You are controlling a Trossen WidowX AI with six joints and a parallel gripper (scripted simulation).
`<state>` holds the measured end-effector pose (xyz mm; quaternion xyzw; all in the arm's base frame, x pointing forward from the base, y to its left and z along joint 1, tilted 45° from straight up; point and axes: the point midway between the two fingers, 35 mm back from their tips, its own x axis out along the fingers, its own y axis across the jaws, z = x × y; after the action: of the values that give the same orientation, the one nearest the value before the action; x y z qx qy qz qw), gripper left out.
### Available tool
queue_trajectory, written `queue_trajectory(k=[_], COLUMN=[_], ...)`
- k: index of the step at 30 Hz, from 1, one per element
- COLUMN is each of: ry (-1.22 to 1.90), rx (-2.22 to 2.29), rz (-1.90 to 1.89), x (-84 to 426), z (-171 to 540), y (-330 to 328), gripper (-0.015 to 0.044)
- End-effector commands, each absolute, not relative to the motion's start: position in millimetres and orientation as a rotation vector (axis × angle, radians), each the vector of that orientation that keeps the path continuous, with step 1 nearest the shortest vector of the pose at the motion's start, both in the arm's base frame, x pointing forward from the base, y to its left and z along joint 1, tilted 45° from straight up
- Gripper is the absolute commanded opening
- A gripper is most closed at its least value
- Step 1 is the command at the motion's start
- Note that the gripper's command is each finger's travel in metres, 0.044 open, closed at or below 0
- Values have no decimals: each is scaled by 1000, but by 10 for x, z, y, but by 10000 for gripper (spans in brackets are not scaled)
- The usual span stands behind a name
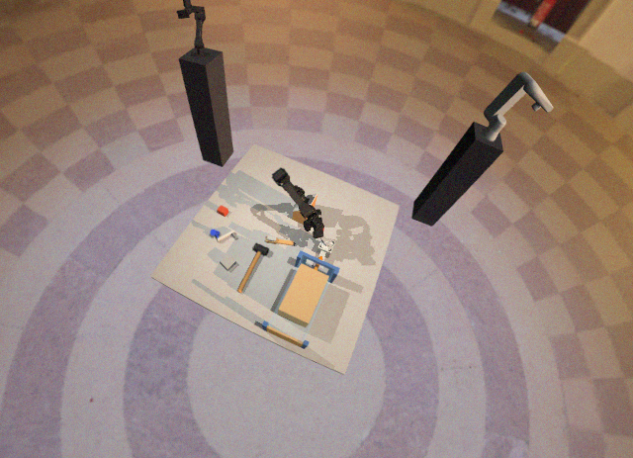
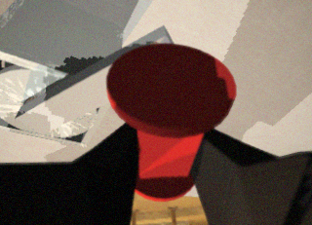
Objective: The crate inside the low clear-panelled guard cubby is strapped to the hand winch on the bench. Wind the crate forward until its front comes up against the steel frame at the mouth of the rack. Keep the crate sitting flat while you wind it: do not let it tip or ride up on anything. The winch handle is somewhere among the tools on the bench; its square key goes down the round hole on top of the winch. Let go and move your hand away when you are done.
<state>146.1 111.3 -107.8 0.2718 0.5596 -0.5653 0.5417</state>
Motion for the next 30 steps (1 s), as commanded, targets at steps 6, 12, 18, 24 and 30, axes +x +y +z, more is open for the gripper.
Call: queue_trajectory(k=[6, 12, 18, 24, 30], ry=[1261, 1261, 1261, 1260, 1260], rx=[654, 654, 654, 654, 654], rz=[-1350, -1350, -1350, -1350, -1350], x=[1698, 1762, 1827, 1893, 1959], z=[-1037, -1026, -1019, -1015, -1014], y=[973, 954, 939, 926, 916], gripper=[0, 0, 0, 0, 0])
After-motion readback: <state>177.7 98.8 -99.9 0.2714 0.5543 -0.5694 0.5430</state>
